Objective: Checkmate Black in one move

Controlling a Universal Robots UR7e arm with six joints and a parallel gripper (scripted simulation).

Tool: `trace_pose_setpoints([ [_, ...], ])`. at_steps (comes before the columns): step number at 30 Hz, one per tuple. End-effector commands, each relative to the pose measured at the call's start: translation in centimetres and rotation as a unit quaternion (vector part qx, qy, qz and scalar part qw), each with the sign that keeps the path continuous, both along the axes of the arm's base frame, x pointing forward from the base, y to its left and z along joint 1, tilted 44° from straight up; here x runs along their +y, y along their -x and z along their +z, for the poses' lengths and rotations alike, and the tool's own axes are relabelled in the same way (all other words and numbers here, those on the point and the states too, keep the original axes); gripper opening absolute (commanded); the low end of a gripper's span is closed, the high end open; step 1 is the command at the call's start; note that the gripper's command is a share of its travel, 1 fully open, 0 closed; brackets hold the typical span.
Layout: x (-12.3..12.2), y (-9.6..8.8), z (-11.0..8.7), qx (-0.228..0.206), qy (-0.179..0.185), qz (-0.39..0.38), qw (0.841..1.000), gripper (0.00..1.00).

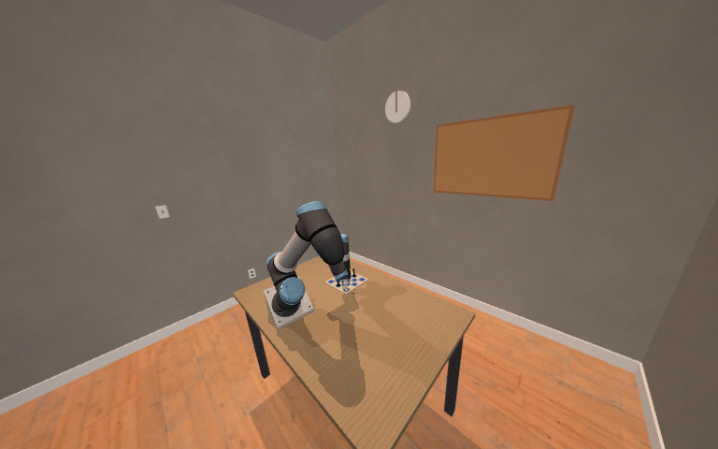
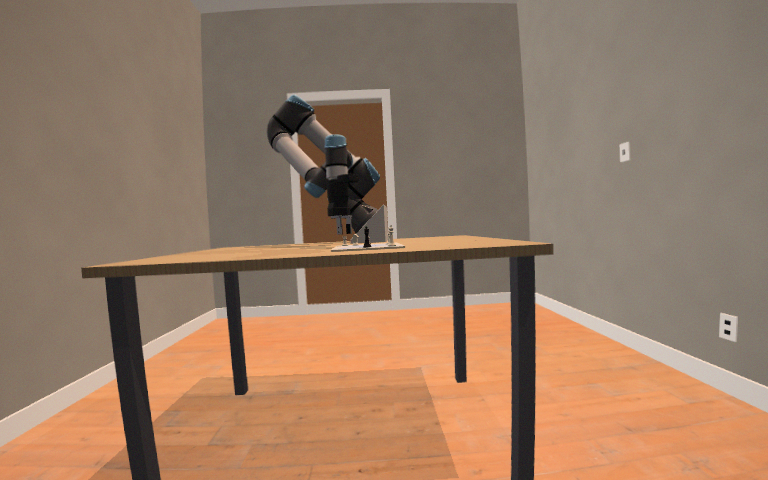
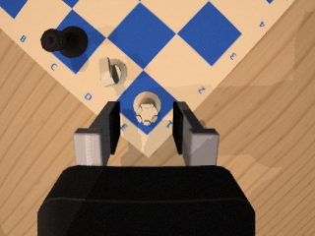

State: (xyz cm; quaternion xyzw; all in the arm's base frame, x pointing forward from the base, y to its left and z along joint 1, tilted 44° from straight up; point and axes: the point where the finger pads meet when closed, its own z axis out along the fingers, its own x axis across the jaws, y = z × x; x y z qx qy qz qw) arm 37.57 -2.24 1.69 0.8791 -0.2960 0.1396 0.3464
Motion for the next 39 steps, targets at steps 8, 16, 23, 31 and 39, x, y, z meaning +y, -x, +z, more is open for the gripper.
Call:
trace_pose_setpoints([
  [8, -0.3, 0.0, -0.3, 0.0, 0.0, 0.0, 1.0, 0.73],
  [16, -1.2, -0.1, -1.3, 0.0, 0.0, 0.0, 1.0, 0.73],
  [23, -1.8, -0.1, -1.9, 0.0, 0.0, 0.0, 1.0, 0.73],
  [31, -2.2, -0.2, -2.2, 0.0, 0.0, 0.0, 1.0, 0.73],
  [39, -2.2, -0.2, -2.2, 0.0, 0.0, 0.0, 1.0, 0.73],
])
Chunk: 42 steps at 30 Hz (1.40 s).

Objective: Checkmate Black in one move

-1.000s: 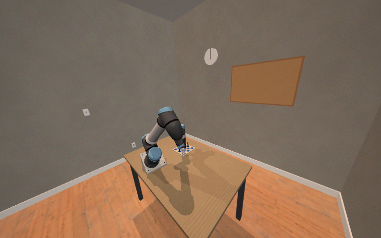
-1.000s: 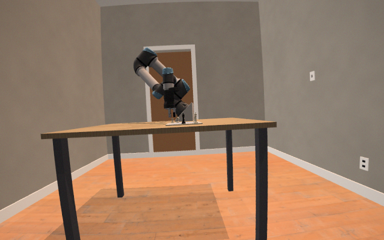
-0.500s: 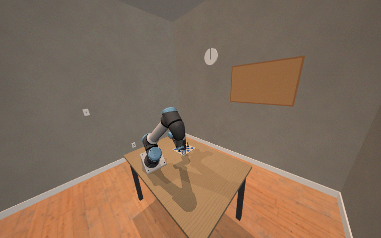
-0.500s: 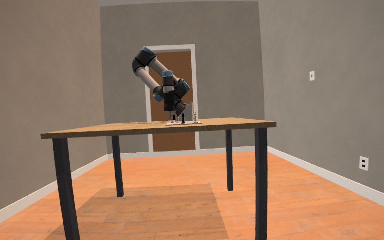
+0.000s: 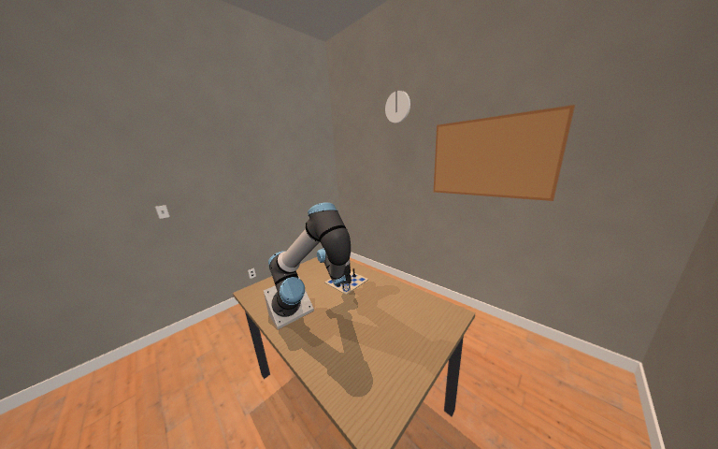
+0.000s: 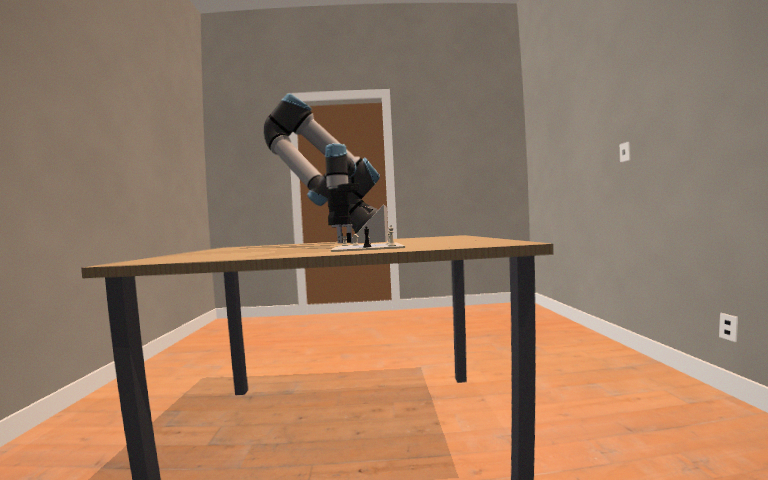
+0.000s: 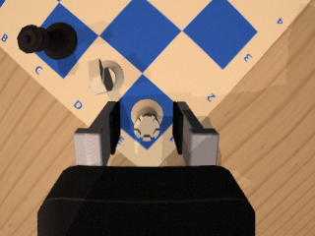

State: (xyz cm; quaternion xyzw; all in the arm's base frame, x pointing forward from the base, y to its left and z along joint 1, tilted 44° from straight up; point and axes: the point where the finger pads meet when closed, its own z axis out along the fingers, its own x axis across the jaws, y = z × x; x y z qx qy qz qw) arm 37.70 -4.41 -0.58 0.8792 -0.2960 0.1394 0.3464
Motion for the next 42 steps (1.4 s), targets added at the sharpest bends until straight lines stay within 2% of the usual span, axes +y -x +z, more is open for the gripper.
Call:
trace_pose_setpoints([
  [1, 0.01, -0.03, 0.02, -0.001, 0.0, 0.0, 1.0, 0.73],
  [27, 0.01, -0.03, 0.02, -0.001, 0.0, 0.0, 1.0, 0.73],
  [28, 0.01, -0.03, 0.02, -0.001, 0.0, 0.0, 1.0, 0.0],
  [42, 0.01, -0.03, 0.02, -0.001, 0.0, 0.0, 1.0, 0.0],
])
